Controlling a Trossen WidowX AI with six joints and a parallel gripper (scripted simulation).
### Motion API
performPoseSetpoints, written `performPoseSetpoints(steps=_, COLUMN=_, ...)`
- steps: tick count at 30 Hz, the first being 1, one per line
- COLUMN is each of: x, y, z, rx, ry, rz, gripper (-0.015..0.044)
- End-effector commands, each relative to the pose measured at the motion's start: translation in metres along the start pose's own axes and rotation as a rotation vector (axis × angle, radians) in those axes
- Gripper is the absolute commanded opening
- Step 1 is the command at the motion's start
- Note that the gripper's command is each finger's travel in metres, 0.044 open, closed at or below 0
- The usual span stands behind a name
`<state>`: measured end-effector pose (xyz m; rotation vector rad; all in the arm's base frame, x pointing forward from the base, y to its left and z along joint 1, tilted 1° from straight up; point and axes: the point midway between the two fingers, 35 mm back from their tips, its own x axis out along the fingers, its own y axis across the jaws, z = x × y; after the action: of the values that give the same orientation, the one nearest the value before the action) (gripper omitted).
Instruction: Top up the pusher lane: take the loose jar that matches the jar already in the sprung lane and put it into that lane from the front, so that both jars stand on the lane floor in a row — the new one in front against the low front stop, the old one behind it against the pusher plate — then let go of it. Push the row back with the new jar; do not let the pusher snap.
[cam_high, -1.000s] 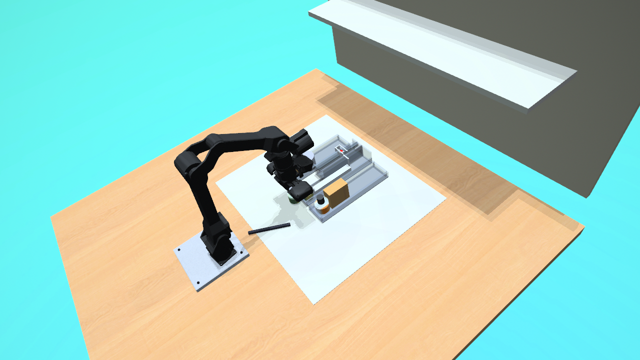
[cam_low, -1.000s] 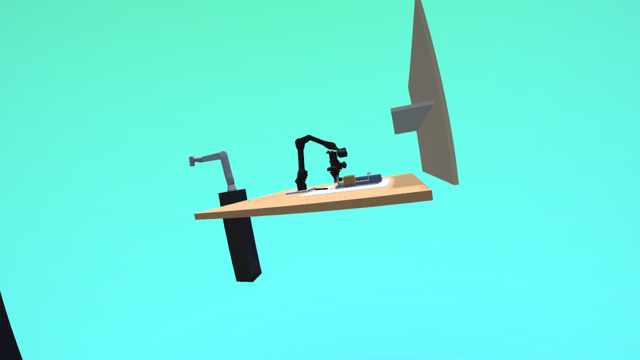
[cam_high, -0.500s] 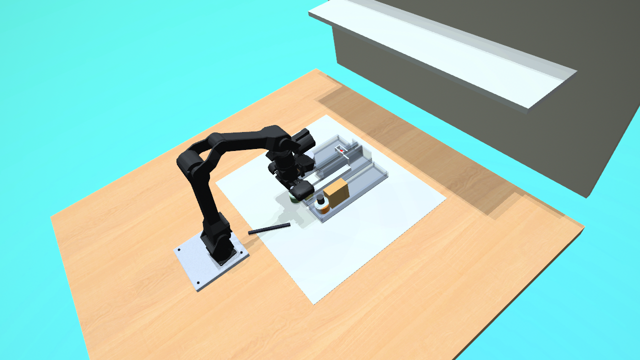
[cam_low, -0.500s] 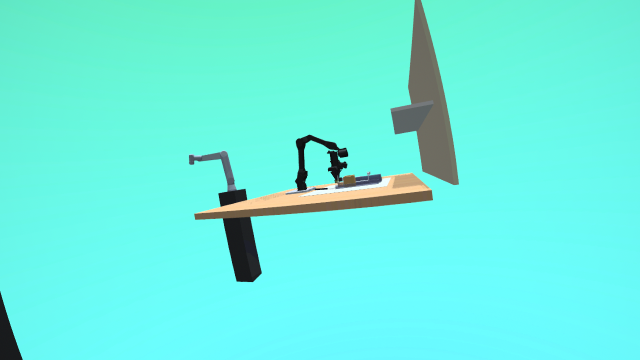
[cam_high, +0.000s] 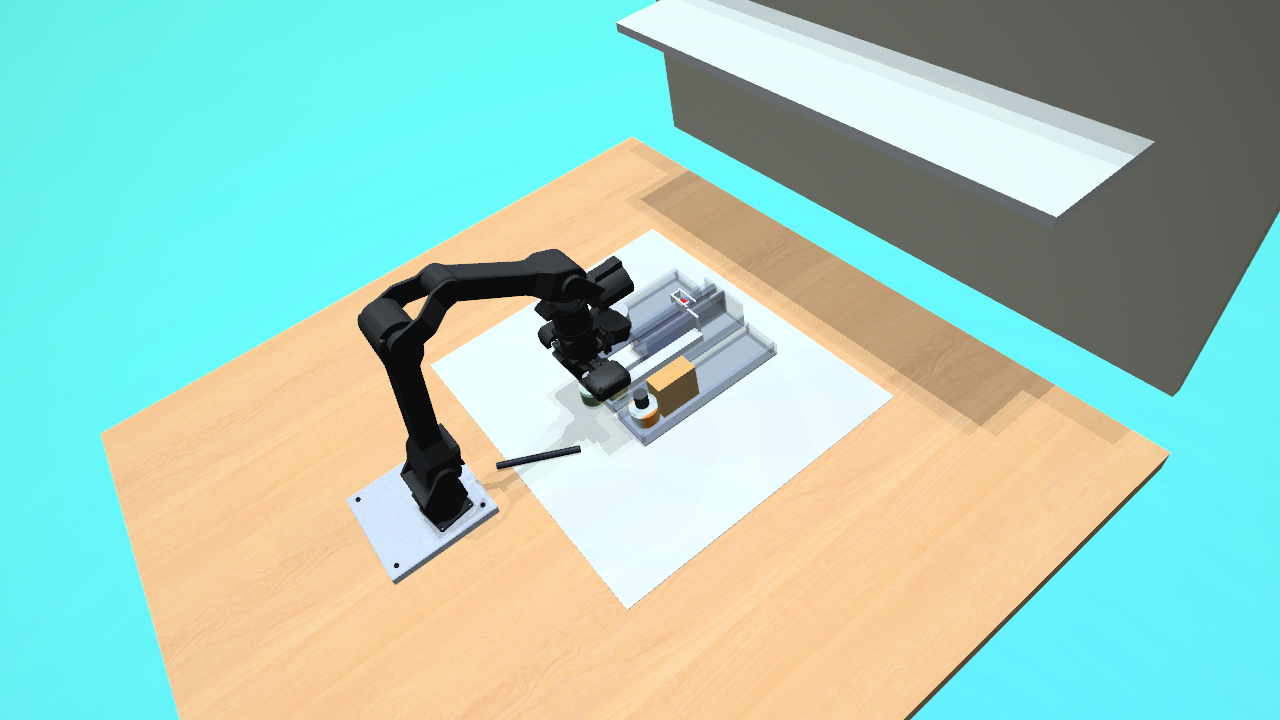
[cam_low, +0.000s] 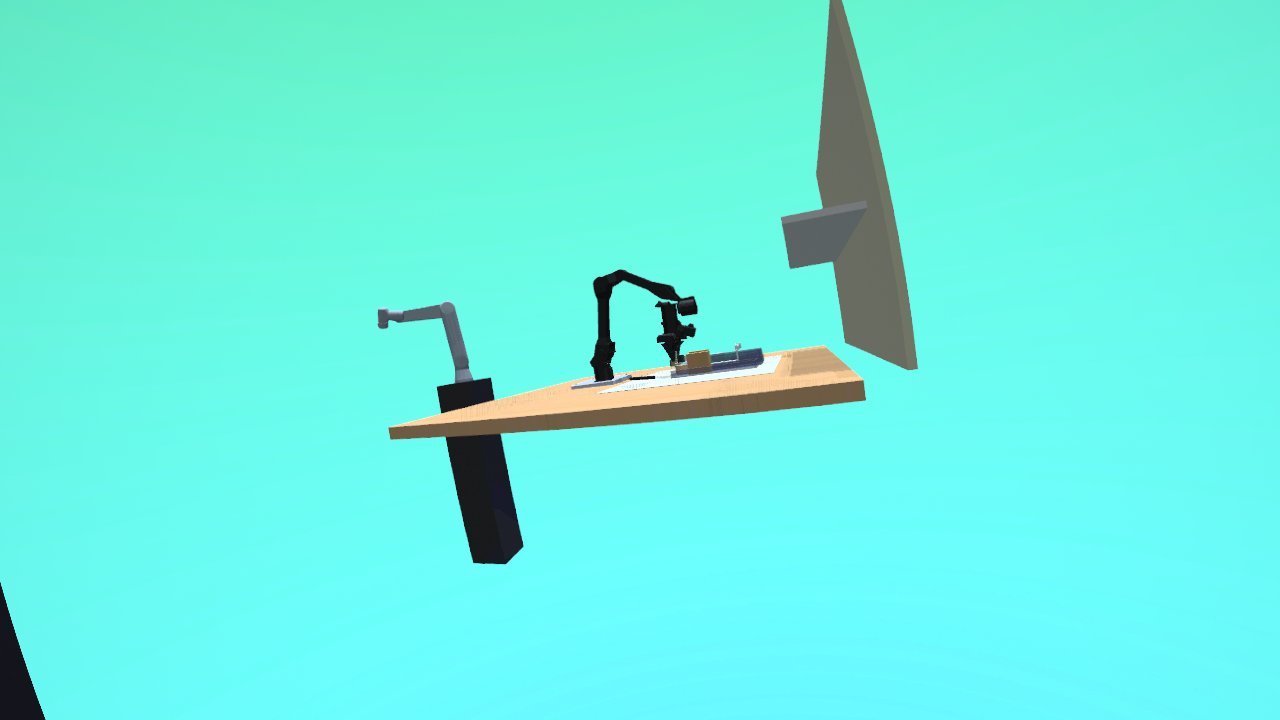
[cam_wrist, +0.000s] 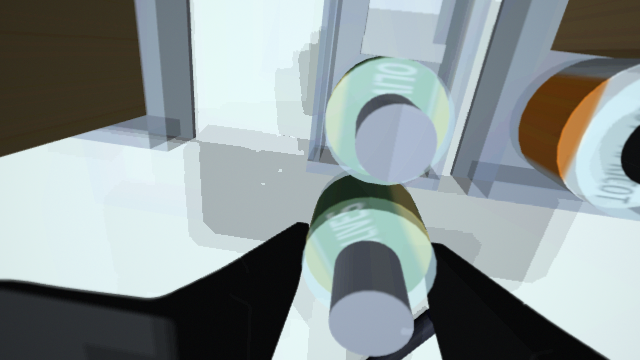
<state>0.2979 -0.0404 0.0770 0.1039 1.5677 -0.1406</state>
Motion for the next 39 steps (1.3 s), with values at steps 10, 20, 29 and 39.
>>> performPoseSetpoints(steps=10, x=-0.002, y=0.000, z=0.014, rx=0.004, ry=-0.023, rz=-0.001, gripper=0.0000)
performPoseSetpoints(steps=20, x=-0.002, y=0.000, z=0.018, rx=0.004, ry=-0.024, rz=-0.001, gripper=0.0000)
performPoseSetpoints(steps=29, x=-0.003, y=0.000, z=0.023, rx=0.004, ry=-0.024, rz=-0.001, gripper=0.0000)
performPoseSetpoints(steps=39, x=-0.003, y=0.000, z=0.027, rx=0.004, ry=-0.024, rz=-0.001, gripper=0.0000)
